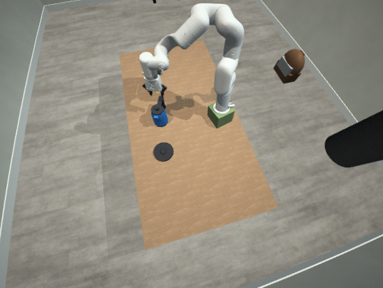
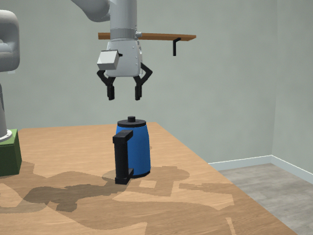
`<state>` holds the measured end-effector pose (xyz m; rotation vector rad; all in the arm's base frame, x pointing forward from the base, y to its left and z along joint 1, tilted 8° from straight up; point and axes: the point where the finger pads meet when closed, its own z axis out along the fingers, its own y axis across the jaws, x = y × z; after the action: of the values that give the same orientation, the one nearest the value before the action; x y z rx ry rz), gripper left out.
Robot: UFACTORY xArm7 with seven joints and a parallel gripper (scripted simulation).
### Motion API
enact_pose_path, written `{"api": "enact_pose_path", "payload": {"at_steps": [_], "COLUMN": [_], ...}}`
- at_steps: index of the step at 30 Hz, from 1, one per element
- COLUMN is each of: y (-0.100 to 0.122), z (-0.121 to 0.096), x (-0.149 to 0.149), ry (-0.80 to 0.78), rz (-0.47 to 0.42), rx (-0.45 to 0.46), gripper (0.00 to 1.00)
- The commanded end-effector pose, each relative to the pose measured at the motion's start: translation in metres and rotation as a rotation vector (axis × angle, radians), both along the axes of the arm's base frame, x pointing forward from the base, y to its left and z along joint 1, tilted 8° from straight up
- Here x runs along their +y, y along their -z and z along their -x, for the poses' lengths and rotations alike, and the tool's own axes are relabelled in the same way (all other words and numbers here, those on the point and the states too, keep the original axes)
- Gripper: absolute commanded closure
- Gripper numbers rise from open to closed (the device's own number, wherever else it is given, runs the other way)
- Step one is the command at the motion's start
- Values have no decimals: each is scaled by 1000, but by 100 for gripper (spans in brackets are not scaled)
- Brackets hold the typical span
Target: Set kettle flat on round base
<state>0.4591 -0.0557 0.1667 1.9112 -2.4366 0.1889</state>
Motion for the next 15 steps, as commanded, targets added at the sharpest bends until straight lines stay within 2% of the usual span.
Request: {"api": "enact_pose_path", "payload": {"at_steps": [1,3,15], "y": [15,15,66], "z": [-3,-3,-5], "x": [-2,-2,-8], "ry": [0,0,0], "rz": [2,2,2], "rx": [-5,-5,-5], "gripper": [19,19,19]}}
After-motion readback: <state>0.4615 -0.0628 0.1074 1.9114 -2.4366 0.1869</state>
